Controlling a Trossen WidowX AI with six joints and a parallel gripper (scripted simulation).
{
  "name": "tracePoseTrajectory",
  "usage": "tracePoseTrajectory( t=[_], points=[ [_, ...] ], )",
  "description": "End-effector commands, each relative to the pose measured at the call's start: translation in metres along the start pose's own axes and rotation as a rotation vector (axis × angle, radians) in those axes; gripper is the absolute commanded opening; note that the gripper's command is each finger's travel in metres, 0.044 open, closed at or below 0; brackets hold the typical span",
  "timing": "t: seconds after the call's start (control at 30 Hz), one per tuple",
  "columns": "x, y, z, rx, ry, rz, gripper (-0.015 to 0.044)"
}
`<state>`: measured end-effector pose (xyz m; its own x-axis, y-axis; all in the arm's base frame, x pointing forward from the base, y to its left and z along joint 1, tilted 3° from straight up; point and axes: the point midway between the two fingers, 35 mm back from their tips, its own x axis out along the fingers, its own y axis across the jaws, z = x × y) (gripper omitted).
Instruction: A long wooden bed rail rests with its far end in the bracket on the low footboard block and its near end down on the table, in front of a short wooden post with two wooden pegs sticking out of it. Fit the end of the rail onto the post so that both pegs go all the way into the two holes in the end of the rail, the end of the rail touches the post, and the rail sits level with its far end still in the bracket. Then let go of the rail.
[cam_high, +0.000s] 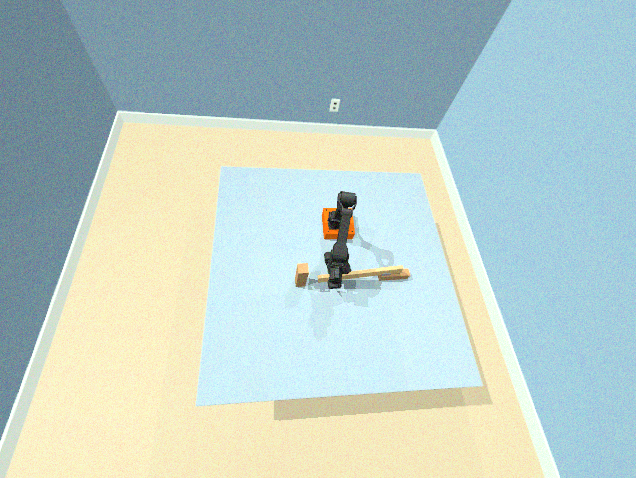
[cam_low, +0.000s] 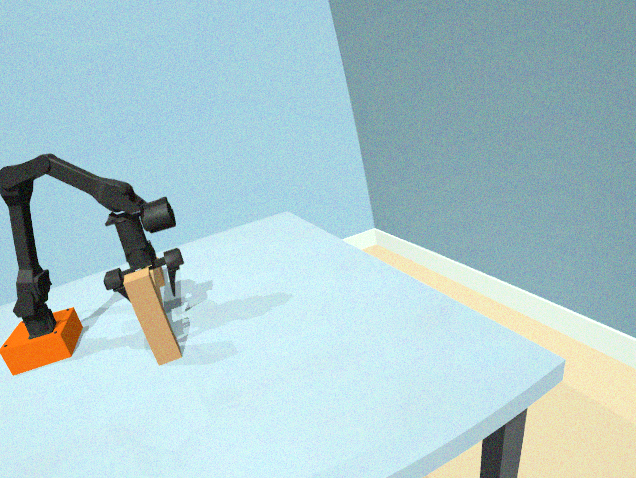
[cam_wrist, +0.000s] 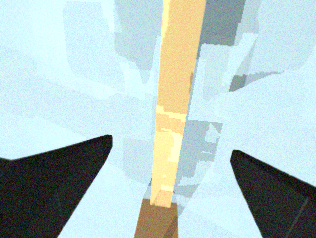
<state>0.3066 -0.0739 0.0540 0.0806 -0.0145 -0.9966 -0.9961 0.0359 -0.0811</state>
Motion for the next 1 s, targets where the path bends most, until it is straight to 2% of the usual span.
tracePoseTrajectory(
  t=[0.0, 0.8, 0.97],
  points=[
    [0.007, 0.0, 0.001, -0.003, -0.004, 0.0, 0.044],
    [0.042, 0.003, 0.002, -0.003, -0.004, 0.001, 0.044],
    [0.042, 0.003, 0.002, -0.003, -0.004, 0.001, 0.0309]
  ],
)
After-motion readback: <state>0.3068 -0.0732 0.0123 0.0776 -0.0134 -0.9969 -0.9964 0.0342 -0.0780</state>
